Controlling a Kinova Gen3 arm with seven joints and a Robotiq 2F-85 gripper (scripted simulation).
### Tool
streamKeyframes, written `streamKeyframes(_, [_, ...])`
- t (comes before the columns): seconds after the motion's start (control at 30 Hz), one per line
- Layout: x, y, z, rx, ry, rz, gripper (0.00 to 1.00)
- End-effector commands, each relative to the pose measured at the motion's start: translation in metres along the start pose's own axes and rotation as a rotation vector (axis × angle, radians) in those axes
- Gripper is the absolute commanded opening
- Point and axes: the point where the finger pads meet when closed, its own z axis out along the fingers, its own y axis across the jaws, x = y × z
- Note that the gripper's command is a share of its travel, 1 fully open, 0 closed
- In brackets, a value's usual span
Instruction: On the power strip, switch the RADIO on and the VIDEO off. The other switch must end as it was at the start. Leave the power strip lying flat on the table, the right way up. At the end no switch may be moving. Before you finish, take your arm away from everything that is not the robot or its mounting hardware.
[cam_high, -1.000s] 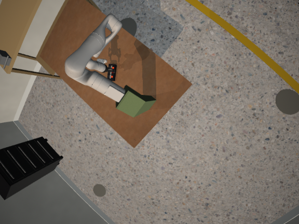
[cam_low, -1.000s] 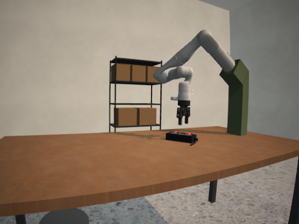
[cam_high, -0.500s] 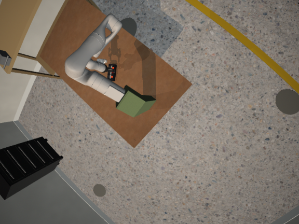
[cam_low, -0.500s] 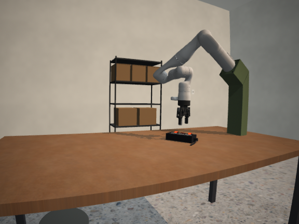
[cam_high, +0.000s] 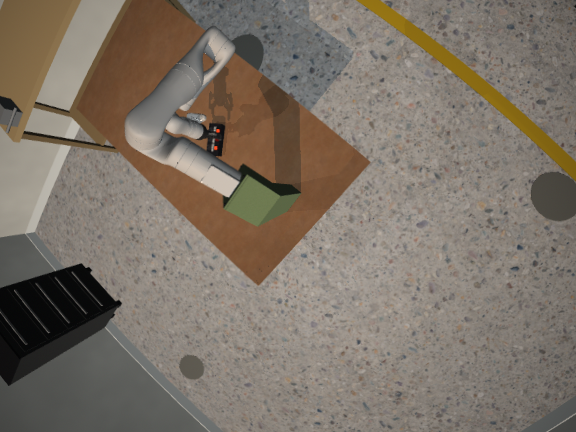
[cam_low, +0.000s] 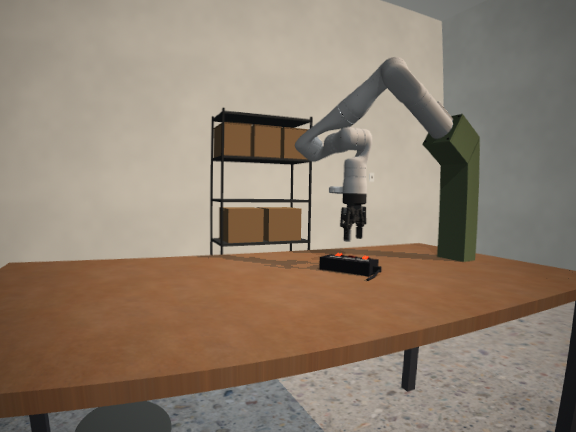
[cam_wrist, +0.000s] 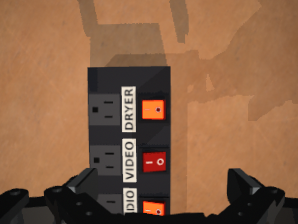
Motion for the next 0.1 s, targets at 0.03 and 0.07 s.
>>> streamKeyframes(0.03, [0.0002, -0.0002, -0.0003, 0.001, 0.000, 0.000, 1.00])
streamKeyframes(0.07, [0.0002, -0.0002, -0.0003, 0.001, 0.000, 0.000, 1.00])
